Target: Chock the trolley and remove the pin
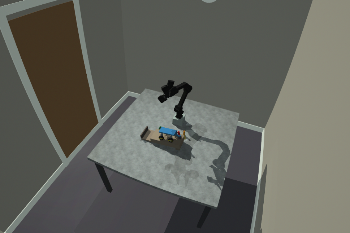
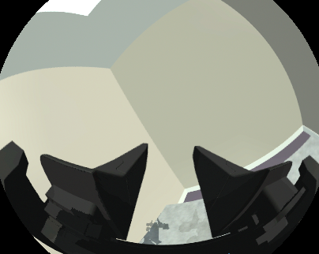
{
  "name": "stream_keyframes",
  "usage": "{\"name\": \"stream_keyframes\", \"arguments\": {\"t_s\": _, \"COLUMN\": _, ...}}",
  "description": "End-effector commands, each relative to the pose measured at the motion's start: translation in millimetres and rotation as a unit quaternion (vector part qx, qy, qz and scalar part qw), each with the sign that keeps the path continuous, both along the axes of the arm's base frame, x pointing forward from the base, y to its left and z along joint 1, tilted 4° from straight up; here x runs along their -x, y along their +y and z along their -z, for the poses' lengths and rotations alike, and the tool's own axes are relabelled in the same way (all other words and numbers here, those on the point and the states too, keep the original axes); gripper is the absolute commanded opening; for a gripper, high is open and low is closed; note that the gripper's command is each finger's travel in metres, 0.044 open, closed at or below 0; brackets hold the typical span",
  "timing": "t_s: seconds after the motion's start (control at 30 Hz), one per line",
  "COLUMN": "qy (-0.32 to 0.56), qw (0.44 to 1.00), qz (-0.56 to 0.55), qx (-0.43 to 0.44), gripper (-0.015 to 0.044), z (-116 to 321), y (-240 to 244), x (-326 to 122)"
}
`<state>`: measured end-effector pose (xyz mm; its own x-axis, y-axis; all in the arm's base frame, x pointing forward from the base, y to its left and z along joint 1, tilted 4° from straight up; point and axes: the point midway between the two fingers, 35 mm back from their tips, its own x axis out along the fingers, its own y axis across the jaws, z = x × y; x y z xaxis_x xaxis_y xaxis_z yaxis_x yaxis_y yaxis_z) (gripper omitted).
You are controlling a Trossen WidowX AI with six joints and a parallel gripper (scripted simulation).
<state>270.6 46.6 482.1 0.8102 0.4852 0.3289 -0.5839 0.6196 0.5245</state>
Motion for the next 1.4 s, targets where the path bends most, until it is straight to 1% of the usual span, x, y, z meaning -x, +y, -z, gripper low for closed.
{"name": "stream_keyframes", "arguments": {"t_s": 0.0, "qy": 0.088, "qw": 0.995, "qz": -0.024, "qx": -0.051, "gripper": 0.019, "z": 30, "y": 13, "x": -18}}
{"name": "stream_keyframes", "arguments": {"t_s": 0.17, "qy": 0.23, "qw": 0.966, "qz": -0.047, "qx": -0.111, "gripper": 0.019, "z": 82, "y": 37, "x": -40}}
{"name": "stream_keyframes", "arguments": {"t_s": 0.37, "qy": 0.396, "qw": 0.904, "qz": -0.05, "qx": -0.152, "gripper": 0.019, "z": 151, "y": 72, "x": -48}}
{"name": "stream_keyframes", "arguments": {"t_s": 0.57, "qy": 0.545, "qw": 0.823, "qz": -0.024, "qx": -0.159, "gripper": 0.019, "z": 221, "y": 104, "x": -34}}
{"name": "stream_keyframes", "arguments": {"t_s": 0.77, "qy": 0.665, "qw": 0.735, "qz": 0.031, "qx": -0.132, "gripper": 0.019, "z": 286, "y": 126, "x": -1}}
{"name": "stream_keyframes", "arguments": {"t_s": 0.97, "qy": 0.748, "qw": 0.65, "qz": 0.111, "qx": -0.077, "gripper": 0.019, "z": 341, "y": 132, "x": 45}}
{"name": "stream_keyframes", "arguments": {"t_s": 1.17, "qy": 0.789, "qw": 0.578, "qz": 0.208, "qx": 0.0, "gripper": 0.019, "z": 380, "y": 122, "x": 94}}
{"name": "stream_keyframes", "arguments": {"t_s": 1.27, "qy": 0.793, "qw": 0.551, "qz": 0.256, "qx": 0.041, "gripper": 0.019, "z": 392, "y": 111, "x": 116}}
{"name": "stream_keyframes", "arguments": {"t_s": 1.37, "qy": 0.792, "qw": 0.546, "qz": 0.268, "qx": 0.051, "gripper": 0.019, "z": 394, "y": 109, "x": 121}}
